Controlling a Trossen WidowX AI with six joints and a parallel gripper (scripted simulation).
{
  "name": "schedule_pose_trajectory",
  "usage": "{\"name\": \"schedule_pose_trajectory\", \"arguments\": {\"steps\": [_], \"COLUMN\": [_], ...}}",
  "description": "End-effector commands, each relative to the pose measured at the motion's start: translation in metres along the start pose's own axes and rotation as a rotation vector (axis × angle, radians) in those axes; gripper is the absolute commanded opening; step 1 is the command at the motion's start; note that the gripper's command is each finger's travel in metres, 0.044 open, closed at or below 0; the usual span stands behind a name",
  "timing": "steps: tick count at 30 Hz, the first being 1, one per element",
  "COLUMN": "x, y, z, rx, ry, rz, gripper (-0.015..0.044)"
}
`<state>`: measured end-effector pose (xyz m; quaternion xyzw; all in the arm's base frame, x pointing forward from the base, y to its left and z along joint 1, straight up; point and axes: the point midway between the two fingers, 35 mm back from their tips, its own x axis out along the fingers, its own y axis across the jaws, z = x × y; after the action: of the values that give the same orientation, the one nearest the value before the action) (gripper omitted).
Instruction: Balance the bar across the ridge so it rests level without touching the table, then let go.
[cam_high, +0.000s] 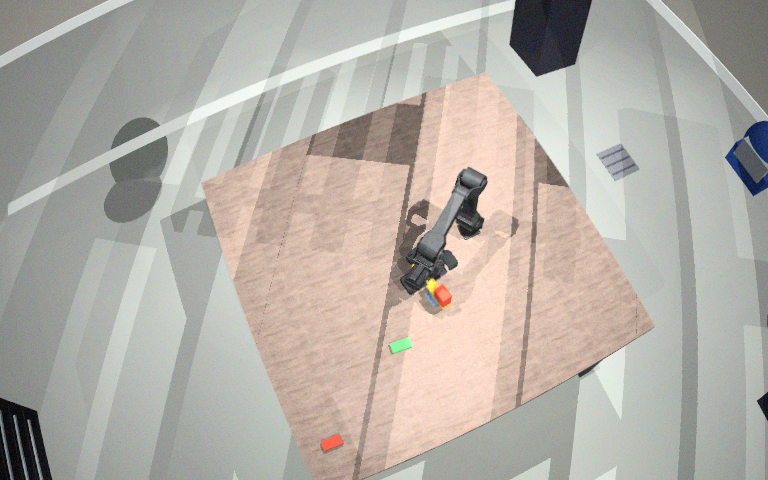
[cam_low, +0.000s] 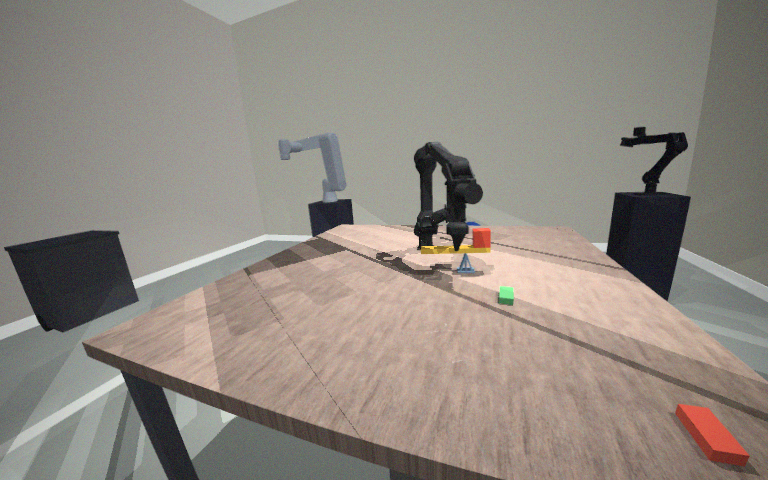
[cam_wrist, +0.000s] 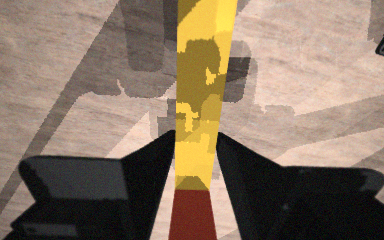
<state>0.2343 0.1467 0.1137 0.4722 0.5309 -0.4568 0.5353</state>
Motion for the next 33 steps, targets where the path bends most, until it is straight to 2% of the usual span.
{"name": "schedule_pose_trajectory", "arguments": {"steps": [1, 23, 33], "x": [0.0000, 0.0000, 0.0000], "y": [0.0000, 0.0000, 0.0000], "z": [0.0000, 0.0000, 0.0000], "rx": [0.000, 0.000, 0.000], "ry": [0.000, 0.000, 0.000], "rz": [0.000, 0.000, 0.000], "gripper": [0.0171, 0.0185, 0.0440]}}
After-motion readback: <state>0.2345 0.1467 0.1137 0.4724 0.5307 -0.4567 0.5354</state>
